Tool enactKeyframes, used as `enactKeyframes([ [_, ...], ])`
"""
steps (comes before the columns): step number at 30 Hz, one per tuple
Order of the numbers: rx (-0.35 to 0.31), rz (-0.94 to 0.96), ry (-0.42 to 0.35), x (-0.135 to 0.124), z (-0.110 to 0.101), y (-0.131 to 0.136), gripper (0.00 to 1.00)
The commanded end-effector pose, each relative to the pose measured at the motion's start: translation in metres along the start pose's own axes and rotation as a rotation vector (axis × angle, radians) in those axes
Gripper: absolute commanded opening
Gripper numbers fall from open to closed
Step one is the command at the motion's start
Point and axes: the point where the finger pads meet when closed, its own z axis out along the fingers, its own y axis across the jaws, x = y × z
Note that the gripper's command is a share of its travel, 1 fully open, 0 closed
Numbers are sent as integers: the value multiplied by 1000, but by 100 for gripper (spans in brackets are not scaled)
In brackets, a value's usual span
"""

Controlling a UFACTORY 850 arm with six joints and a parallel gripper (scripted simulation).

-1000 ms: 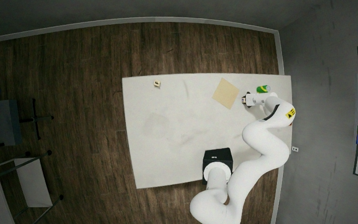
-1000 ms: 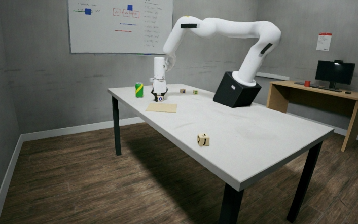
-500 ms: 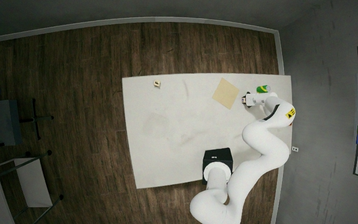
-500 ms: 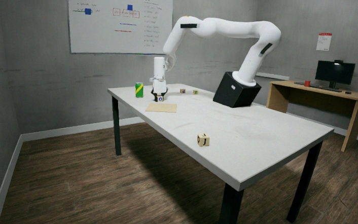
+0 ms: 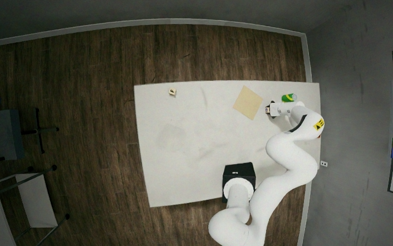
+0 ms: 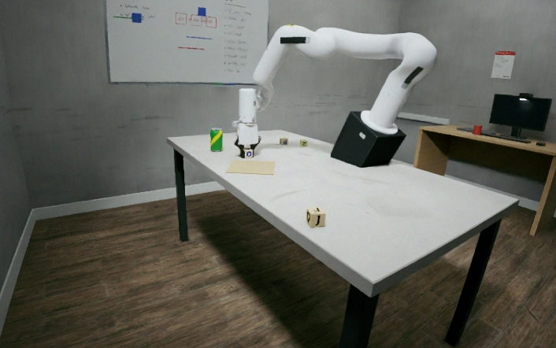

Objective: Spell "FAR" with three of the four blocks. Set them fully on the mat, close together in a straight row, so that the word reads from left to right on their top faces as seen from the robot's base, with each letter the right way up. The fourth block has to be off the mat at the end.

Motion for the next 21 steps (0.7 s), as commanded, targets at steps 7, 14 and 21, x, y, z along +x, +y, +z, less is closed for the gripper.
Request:
enactKeyframes([
  [7, 2, 0, 1, 1, -1, -1, 50],
  [14, 2, 0, 1, 1, -1, -1, 58],
  [21, 2, 0, 1, 1, -1, -1, 62],
])
